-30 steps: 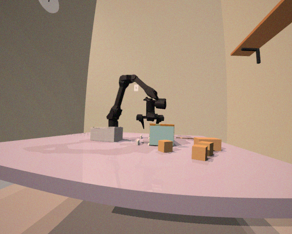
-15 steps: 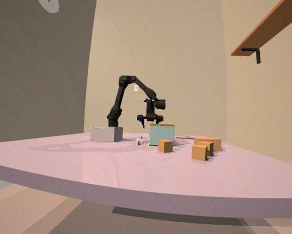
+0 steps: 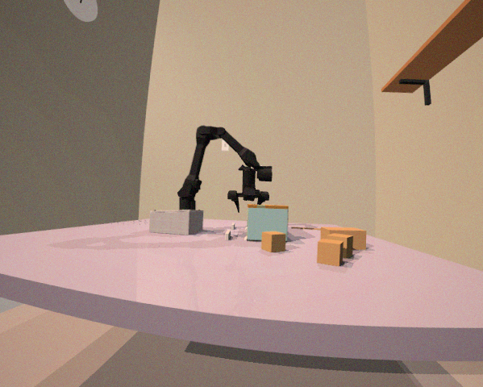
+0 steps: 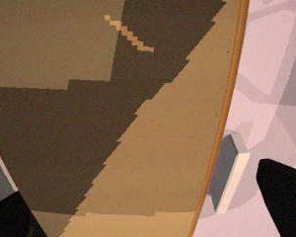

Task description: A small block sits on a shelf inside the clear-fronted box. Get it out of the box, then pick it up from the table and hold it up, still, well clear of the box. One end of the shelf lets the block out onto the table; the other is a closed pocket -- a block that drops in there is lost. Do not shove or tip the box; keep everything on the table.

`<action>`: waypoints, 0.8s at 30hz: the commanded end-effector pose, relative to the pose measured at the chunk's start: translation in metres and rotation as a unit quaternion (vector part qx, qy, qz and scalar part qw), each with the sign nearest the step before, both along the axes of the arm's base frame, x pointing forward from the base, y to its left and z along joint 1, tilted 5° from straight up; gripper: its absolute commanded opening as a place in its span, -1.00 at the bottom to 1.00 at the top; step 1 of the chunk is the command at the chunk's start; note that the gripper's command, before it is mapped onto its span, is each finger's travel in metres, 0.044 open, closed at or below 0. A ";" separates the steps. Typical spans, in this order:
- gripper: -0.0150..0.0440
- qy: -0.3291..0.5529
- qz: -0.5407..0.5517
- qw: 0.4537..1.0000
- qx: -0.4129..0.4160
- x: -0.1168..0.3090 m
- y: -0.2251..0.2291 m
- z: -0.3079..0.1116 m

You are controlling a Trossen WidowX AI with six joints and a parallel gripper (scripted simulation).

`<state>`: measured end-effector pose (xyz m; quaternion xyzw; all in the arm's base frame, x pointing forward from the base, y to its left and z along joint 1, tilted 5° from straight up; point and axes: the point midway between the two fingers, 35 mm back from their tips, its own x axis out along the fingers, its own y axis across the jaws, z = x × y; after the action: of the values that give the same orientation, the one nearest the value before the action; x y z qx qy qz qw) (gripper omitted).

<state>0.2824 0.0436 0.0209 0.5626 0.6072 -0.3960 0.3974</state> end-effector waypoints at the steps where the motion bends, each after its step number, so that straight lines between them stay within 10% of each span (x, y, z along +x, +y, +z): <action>1: 0.86 -0.001 -0.001 1.000 0.003 -0.002 0.012 0.001; 24: 0.86 -0.001 -0.001 1.000 0.007 -0.005 0.081 0.006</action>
<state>0.2765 0.1184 0.0247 0.5626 0.6101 -0.3935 0.3955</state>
